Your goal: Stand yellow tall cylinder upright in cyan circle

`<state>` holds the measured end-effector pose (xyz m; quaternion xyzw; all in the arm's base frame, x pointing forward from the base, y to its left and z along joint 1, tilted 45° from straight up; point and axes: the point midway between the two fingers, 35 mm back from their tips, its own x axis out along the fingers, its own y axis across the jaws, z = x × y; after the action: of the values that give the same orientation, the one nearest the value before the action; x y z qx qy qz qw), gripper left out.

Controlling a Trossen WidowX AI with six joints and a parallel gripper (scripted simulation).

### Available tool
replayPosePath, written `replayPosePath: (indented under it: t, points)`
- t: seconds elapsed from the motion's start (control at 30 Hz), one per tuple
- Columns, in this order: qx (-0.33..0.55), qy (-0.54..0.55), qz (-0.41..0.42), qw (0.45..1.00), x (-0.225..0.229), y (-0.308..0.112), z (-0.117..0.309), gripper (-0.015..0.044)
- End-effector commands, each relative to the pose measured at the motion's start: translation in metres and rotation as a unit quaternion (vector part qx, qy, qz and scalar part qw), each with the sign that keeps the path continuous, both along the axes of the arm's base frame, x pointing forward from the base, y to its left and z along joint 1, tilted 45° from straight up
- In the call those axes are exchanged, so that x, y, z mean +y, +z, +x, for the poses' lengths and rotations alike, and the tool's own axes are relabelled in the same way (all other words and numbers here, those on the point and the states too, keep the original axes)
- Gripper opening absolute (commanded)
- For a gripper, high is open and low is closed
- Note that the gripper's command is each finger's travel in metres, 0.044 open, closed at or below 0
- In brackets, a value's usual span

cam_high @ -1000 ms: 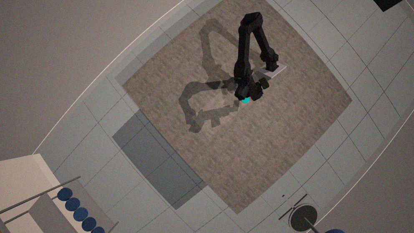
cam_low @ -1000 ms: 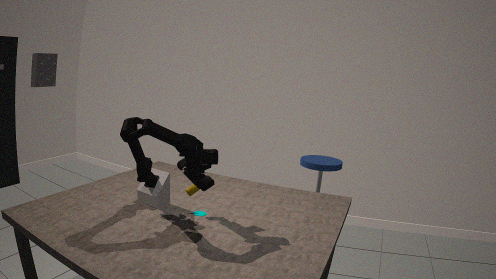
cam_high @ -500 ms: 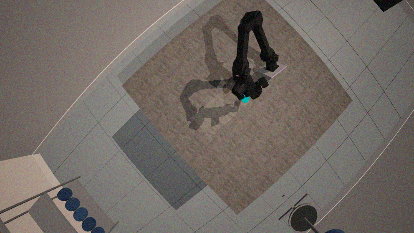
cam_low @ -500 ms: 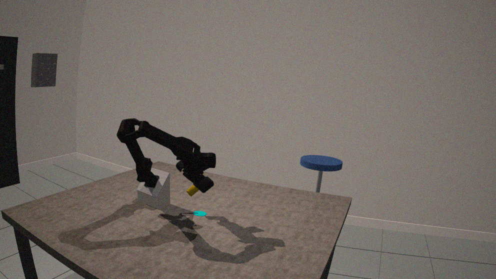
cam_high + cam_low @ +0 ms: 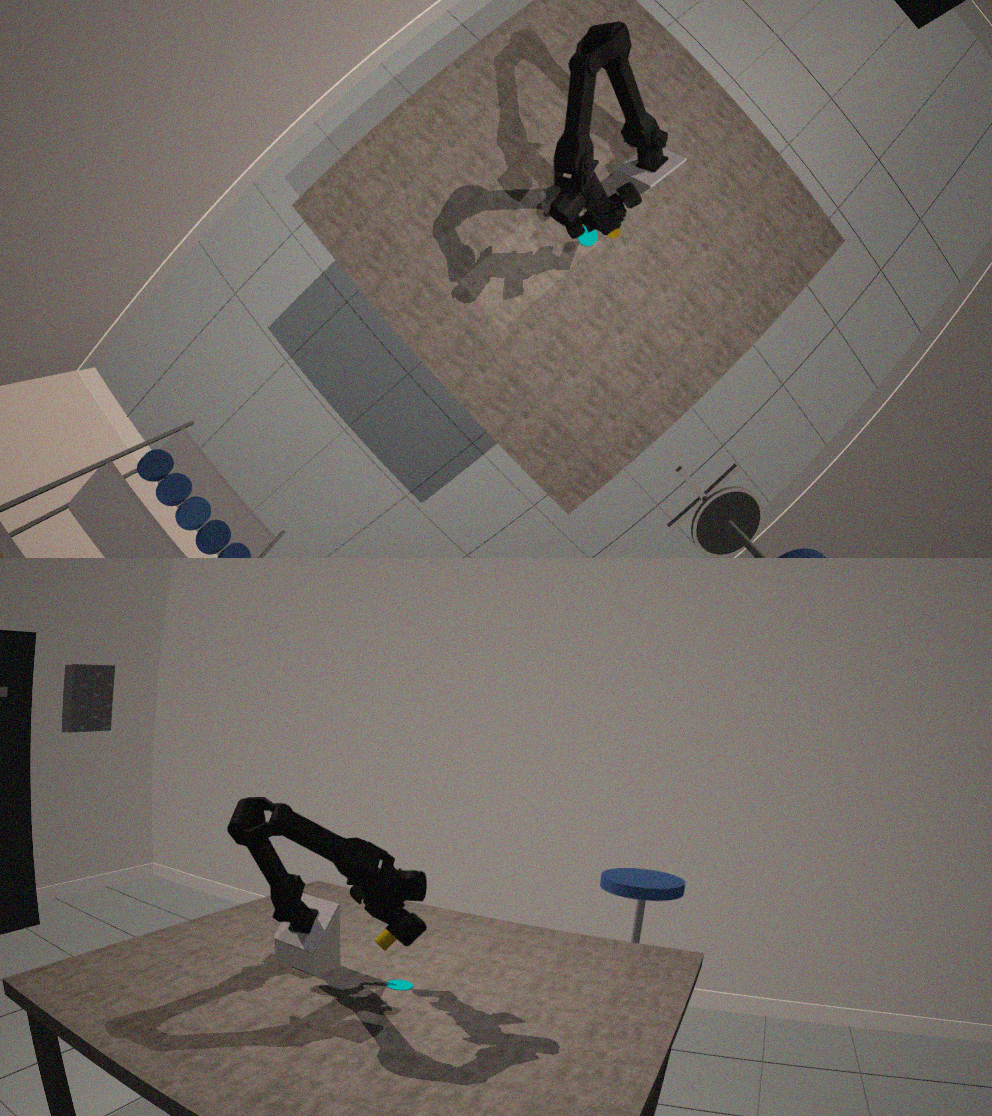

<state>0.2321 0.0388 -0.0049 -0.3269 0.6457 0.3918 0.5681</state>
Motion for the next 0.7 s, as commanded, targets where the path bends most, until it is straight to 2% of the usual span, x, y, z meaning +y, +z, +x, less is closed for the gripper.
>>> replayPosePath:
  t: [0.0, 0.67]
  points:
    - [-0.004, 0.002, 0.015, 1.0, 0.0007, -0.0007, -0.0019, 0.0105]
    - [-0.041, 0.007, 0.08, 0.996, 0.0001, 0.0017, -0.0007, 0.0105]
